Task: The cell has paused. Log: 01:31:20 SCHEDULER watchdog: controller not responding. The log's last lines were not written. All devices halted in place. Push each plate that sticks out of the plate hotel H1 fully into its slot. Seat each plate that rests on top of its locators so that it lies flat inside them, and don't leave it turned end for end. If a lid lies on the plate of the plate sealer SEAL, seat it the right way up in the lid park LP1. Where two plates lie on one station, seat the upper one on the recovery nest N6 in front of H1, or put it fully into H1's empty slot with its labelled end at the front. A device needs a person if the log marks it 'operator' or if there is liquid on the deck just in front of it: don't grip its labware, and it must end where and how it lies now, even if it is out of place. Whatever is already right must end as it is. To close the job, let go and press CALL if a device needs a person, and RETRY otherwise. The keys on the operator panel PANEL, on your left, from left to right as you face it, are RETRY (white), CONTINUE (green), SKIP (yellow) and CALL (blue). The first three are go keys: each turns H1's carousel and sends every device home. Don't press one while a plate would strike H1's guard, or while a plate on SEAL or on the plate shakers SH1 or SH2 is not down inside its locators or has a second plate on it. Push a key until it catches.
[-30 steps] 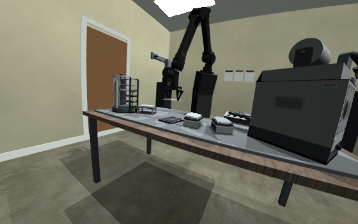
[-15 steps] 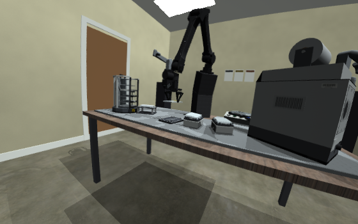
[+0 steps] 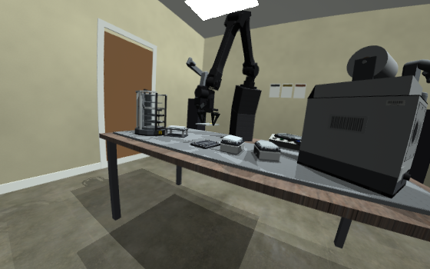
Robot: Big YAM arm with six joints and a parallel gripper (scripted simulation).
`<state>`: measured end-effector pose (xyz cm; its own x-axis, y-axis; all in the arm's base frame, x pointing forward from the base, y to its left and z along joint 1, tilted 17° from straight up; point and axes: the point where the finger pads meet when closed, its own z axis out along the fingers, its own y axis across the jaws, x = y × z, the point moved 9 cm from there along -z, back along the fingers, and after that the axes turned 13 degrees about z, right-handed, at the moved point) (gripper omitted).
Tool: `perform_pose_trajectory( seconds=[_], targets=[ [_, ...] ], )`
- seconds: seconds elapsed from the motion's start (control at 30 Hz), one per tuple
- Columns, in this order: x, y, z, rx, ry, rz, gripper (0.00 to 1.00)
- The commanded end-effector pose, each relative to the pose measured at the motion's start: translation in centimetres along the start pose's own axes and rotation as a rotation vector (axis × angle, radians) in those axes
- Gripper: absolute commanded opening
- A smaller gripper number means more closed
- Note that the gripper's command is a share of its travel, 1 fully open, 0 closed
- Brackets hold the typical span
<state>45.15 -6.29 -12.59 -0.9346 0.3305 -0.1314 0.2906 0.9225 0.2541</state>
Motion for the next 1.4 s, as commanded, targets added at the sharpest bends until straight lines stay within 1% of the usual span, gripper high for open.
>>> perform_pose_trajectory(
  seconds=[0.0, 0.03, 0.1, 0.57, 0.6, 0.67, 1.13, 1.17, 1.23, 1.37],
  targets=[
    [-0.5, 0.6, 0.8, -0.001, -0.010, -0.004, 0.84],
    [-0.4, 0.6, 1.0, 0.001, -0.003, -0.003, 0.84],
    [-0.5, 0.6, 1.2, -0.001, -0.010, -0.004, 0.84],
    [-0.4, 0.6, 2.4, 0.000, -0.009, -0.004, 0.84],
    [-0.3, 0.6, 2.5, 0.001, -0.001, -0.002, 0.84],
    [-0.4, 0.6, 2.7, 0.000, -0.009, -0.004, 0.84],
    [-0.3, 0.6, 3.9, 0.000, -0.008, -0.004, 0.84],
    [-0.2, 0.6, 4.0, 0.001, 0.000, -0.002, 0.84],
    [-0.3, 0.6, 4.2, 0.000, -0.008, -0.004, 0.84],
    [-0.3, 0.6, 4.6, 0.000, -0.007, -0.004, 0.84]
  ],
)
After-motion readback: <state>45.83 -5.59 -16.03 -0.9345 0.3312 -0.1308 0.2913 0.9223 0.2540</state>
